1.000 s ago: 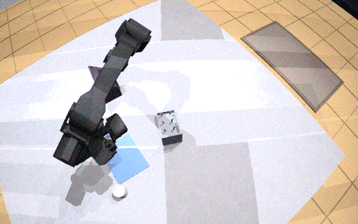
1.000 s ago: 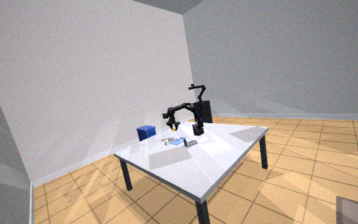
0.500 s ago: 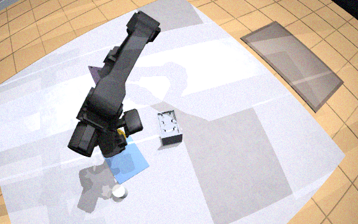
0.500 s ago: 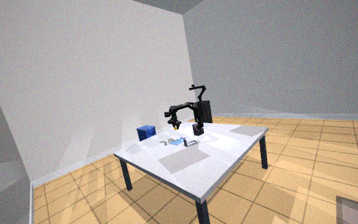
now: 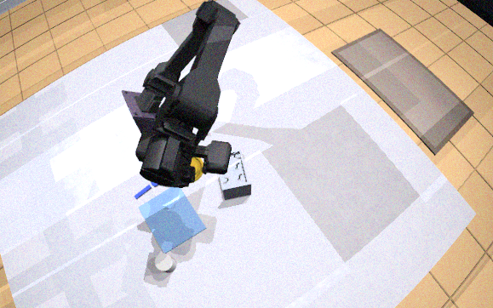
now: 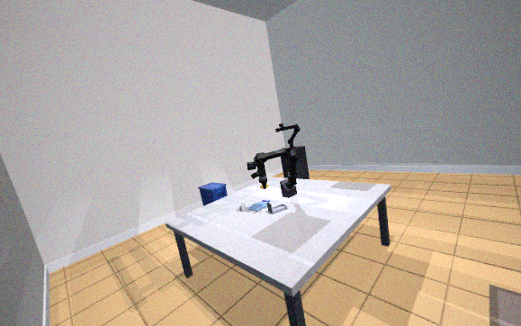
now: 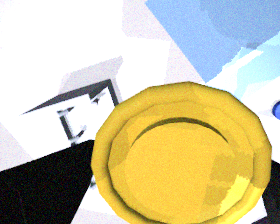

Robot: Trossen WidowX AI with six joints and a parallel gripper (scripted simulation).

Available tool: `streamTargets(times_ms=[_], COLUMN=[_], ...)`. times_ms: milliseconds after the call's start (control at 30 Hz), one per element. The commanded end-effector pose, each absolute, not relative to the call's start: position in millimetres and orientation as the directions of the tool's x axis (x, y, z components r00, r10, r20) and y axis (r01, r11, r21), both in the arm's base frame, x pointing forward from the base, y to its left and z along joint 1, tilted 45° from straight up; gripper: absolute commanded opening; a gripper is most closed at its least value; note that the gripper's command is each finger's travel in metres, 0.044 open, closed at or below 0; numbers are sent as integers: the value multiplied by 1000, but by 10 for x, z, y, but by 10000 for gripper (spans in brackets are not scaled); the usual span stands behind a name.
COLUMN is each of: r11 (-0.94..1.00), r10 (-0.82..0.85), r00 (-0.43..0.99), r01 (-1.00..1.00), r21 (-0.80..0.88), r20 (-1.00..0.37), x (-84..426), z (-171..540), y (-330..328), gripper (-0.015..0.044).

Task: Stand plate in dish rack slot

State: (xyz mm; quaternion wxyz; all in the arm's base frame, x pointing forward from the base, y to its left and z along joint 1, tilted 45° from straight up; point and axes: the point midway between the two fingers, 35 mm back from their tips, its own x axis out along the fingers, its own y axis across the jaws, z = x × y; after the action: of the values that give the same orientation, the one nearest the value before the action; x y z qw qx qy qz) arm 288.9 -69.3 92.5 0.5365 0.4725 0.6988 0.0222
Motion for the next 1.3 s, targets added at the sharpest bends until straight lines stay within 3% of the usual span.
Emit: streamTargets(times_ms=[0, 567, 1033, 1267], r11=[493, 115, -215, -223], r10=[689, 696, 709, 700], r00=[21, 19, 14, 4], r01=[719, 984, 956, 951], r21=[490, 138, -198, -213], r20=[-724, -717, -706, -714], x=[2834, 2434, 1982, 1948], z=[1041, 1548, 1814, 1800], y=[-562, 45, 472, 495], gripper=[0, 0, 0, 0])
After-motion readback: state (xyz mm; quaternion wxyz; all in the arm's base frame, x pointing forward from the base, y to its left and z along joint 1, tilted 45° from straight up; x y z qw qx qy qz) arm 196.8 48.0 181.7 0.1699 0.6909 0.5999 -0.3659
